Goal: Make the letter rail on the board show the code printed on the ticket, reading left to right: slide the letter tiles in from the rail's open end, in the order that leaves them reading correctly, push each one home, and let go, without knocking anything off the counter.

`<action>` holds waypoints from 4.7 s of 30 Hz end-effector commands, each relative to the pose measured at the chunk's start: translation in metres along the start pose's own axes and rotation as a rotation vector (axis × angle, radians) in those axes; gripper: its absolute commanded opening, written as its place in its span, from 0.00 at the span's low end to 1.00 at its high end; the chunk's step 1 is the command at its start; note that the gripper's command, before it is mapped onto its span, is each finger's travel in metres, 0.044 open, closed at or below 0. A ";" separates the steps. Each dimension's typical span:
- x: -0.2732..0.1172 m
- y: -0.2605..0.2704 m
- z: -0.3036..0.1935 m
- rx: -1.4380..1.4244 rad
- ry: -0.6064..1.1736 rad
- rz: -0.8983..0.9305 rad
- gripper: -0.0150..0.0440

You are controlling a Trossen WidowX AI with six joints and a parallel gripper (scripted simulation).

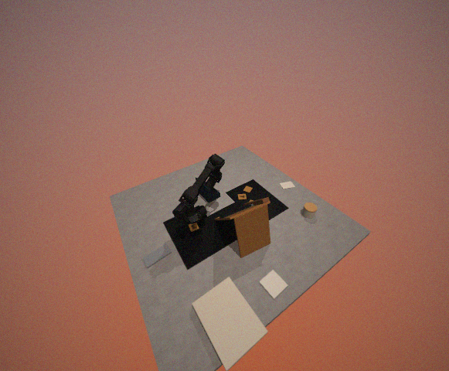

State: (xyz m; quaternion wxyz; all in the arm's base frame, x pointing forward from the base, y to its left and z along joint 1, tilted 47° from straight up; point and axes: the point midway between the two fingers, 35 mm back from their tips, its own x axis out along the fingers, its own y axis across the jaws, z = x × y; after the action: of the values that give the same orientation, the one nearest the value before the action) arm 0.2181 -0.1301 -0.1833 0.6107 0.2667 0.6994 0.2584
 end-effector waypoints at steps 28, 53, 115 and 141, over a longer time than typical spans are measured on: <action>0.040 0.003 -0.005 0.009 0.014 0.016 0.83; 0.046 0.004 -0.006 0.008 0.014 0.017 0.83; 0.030 0.003 -0.005 0.009 0.014 0.016 0.25; 0.016 0.004 -0.003 0.009 0.014 0.016 0.25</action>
State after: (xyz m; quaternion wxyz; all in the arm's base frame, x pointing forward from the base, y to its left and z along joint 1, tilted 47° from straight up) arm 0.2136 -0.1142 -0.1933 0.6030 0.2761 0.7015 0.2609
